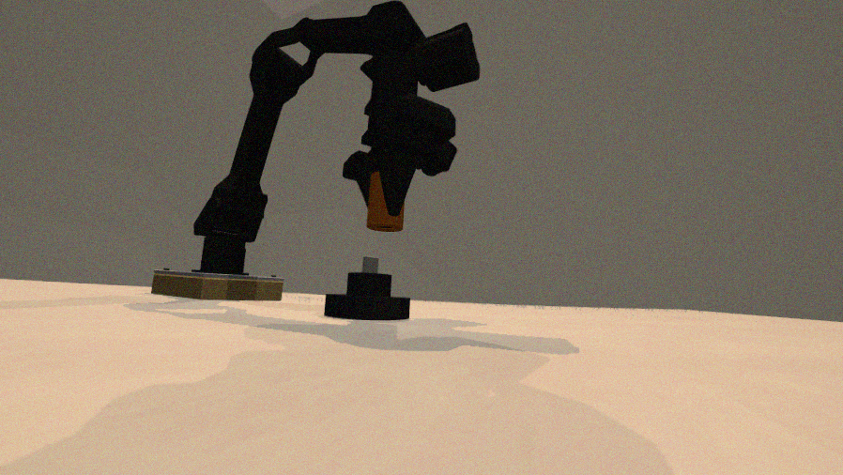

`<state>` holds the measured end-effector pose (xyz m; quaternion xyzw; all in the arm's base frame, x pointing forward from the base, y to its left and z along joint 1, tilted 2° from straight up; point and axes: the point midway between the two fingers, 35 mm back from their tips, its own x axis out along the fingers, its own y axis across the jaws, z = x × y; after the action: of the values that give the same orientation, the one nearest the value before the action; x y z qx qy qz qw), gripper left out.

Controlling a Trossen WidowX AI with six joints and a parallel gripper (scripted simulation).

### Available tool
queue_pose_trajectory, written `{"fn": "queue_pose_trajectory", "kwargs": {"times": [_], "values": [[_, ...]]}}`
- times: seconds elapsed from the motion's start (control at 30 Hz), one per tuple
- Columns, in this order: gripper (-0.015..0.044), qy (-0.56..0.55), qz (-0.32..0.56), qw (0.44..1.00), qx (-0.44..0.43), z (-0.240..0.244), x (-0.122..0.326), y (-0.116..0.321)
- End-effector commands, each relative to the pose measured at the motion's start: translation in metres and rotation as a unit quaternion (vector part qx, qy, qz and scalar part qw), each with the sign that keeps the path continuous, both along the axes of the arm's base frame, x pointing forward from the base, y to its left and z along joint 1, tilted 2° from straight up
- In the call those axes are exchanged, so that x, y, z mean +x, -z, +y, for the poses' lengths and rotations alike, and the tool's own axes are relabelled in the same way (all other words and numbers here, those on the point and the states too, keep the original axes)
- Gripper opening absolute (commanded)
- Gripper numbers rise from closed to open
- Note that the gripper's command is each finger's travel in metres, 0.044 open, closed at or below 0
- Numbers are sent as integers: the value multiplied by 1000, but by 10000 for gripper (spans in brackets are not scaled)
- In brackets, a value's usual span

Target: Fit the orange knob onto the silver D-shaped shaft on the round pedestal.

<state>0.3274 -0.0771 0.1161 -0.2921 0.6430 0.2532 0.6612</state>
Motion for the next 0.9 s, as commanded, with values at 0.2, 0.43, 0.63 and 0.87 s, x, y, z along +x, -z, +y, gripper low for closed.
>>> {"fn": "queue_pose_trajectory", "kwargs": {"times": [0.2,0.43,0.63,0.87], "values": [[0,-5,2,1000,2,-25,-3,9],[0,55,-1,999,4,-25,-2,9],[0,142,-4,990,8,-25,-1,9],[0,240,-8,971,12,-24,-1,9]]}}
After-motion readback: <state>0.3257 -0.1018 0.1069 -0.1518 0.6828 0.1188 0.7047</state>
